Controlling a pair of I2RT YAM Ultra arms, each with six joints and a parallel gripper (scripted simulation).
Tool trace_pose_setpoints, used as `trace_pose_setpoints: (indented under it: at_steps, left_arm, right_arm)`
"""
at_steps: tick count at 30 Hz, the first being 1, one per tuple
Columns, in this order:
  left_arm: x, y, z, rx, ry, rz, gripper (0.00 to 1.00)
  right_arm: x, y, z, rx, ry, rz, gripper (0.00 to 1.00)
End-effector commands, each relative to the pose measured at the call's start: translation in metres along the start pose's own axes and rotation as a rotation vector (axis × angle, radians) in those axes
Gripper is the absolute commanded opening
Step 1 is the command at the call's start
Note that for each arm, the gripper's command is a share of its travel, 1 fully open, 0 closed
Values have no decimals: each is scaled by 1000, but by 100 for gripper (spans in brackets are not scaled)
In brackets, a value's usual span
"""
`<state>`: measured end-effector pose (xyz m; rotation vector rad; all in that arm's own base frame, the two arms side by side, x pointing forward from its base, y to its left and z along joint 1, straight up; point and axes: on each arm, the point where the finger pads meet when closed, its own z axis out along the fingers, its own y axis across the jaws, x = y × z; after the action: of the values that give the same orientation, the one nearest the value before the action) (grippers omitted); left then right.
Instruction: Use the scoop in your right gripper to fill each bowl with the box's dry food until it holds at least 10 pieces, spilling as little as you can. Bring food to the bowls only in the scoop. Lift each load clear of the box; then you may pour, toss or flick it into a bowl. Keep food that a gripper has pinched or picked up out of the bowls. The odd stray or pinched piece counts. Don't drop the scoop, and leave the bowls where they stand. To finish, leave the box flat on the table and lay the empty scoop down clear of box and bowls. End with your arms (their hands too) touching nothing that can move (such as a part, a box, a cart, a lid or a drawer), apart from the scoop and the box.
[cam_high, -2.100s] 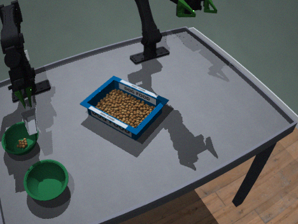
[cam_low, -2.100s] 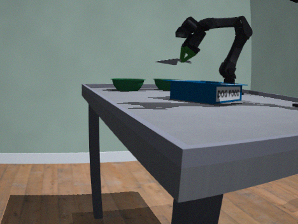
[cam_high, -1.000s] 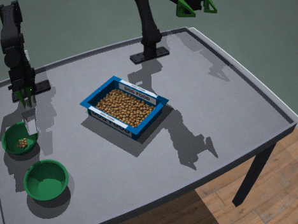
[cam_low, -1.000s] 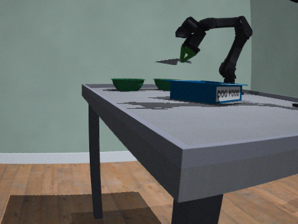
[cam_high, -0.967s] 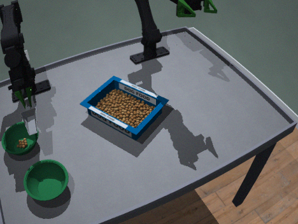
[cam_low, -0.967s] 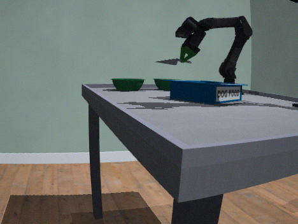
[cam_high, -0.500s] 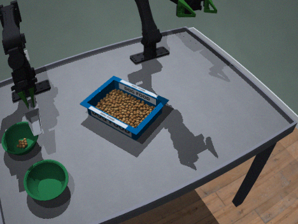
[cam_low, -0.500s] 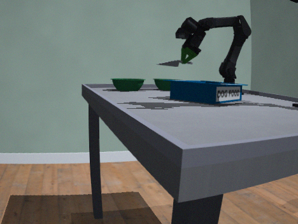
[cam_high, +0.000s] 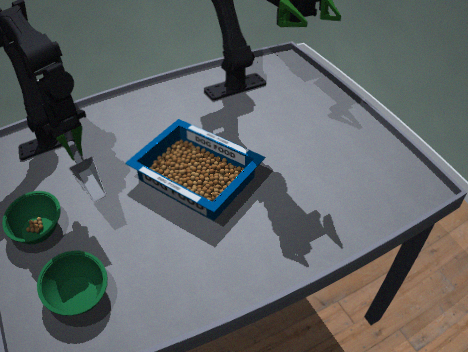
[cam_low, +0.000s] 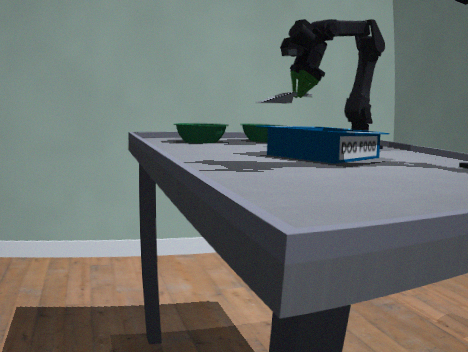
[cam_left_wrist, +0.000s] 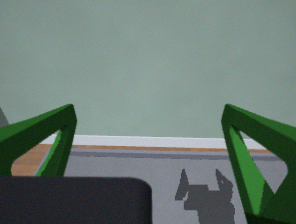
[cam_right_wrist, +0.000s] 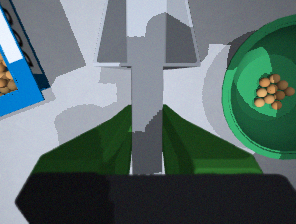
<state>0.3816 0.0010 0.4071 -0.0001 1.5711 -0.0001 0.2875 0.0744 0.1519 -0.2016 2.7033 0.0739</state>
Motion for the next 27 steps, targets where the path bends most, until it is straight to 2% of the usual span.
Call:
trace_pose_setpoints:
  at_steps: [1, 9, 27]
  left_arm:
    - [-21, 0, -5, 0, -55, 0, 100]
    - [-21, 0, -5, 0, -55, 0, 100]
    - [-21, 0, -5, 0, -55, 0, 100]
  right_arm:
    - [-9, 16, -11, -1, 9, -7, 0]
    - [-10, 53, -12, -33, 43, -78, 0]
    - [14, 144, -22, -66, 160, -267, 0]
